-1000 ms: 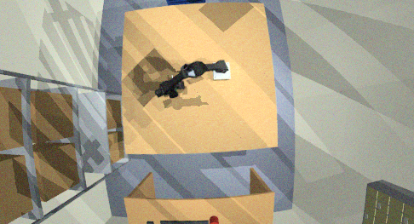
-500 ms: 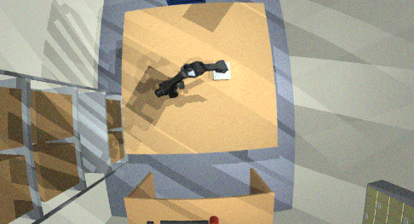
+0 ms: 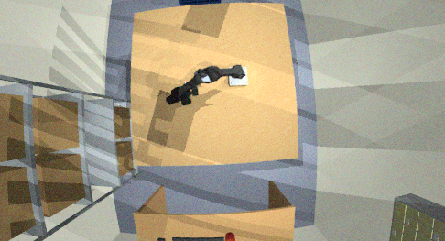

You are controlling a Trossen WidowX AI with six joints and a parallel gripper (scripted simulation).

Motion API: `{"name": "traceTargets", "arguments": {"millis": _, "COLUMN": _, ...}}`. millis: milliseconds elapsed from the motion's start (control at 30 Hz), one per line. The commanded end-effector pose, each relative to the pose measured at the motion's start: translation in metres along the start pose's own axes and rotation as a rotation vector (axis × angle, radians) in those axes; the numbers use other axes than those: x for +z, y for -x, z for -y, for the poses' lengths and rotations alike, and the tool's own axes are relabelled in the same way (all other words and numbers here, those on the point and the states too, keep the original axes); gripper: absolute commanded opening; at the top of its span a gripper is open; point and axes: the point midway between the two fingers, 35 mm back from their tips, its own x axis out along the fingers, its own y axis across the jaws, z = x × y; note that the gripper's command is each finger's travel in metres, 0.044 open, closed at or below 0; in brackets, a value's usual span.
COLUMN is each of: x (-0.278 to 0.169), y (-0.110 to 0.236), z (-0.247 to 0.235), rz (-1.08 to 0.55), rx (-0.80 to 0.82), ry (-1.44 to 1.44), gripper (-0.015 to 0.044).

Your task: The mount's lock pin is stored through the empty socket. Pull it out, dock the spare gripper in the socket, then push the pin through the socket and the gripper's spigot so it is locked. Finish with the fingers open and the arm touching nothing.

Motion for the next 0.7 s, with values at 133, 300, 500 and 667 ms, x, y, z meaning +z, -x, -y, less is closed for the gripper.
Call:
{"name": "traceTargets", "arguments": {"millis": 133, "x": -0.008, "y": 0.03, "z": 0.002, "rz": -0.001, "rx": -0.014, "ry": 0.001, "gripper": 0.0}}
{"name": "traceTargets", "arguments": {"millis": 300, "x": -0.013, "y": 0.048, "z": 0.001, "rz": -0.002, "rx": -0.014, "ry": 0.001, "gripper": 0.0}}
{"name": "traceTargets", "arguments": {"millis": 500, "x": -0.013, "y": 0.05, "z": 0.0, "rz": 0.002, "rx": -0.007, "ry": -0.002, "gripper": 0.0002}}
{"name": "traceTargets", "arguments": {"millis": 667, "x": -0.013, "y": 0.05, "z": 0.001, "rz": 0.003, "rx": -0.006, "ry": -0.006, "gripper": 0.0}}
